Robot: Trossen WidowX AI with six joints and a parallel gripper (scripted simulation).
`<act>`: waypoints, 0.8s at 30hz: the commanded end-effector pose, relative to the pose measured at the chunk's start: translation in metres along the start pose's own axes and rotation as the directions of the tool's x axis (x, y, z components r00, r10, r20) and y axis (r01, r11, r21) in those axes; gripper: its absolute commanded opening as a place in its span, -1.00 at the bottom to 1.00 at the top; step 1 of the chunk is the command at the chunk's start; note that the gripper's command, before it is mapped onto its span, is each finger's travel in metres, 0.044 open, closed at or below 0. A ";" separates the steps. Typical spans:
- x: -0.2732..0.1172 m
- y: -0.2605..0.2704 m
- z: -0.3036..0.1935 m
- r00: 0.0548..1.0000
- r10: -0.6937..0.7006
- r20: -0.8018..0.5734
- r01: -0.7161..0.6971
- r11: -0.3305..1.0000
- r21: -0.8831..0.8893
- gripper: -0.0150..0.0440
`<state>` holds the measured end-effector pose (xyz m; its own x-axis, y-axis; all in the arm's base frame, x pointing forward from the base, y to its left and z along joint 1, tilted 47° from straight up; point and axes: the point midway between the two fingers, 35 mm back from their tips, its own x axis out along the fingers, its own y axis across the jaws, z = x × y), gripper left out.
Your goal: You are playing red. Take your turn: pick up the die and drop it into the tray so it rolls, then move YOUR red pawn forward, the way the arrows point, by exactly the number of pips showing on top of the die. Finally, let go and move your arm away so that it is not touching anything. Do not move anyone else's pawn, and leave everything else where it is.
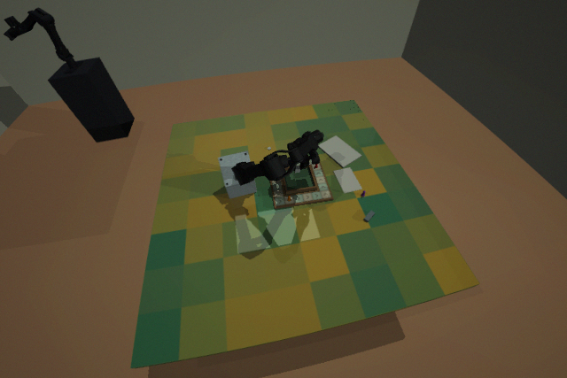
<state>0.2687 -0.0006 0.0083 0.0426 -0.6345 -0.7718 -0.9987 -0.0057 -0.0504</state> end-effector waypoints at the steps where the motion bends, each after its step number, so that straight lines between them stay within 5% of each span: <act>1: 0.005 0.004 0.001 0.992 0.041 0.120 -0.040 0.999 -0.006 -0.49; 17: 0.011 0.008 0.003 0.805 0.008 0.593 0.003 1.000 -0.019 -0.49; 24: 0.008 0.007 0.001 0.741 -0.040 0.670 0.055 0.998 -0.002 -0.49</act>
<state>0.2613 -0.0068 -0.0010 0.0707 0.0096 -0.9974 -0.9971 -0.0291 -0.0710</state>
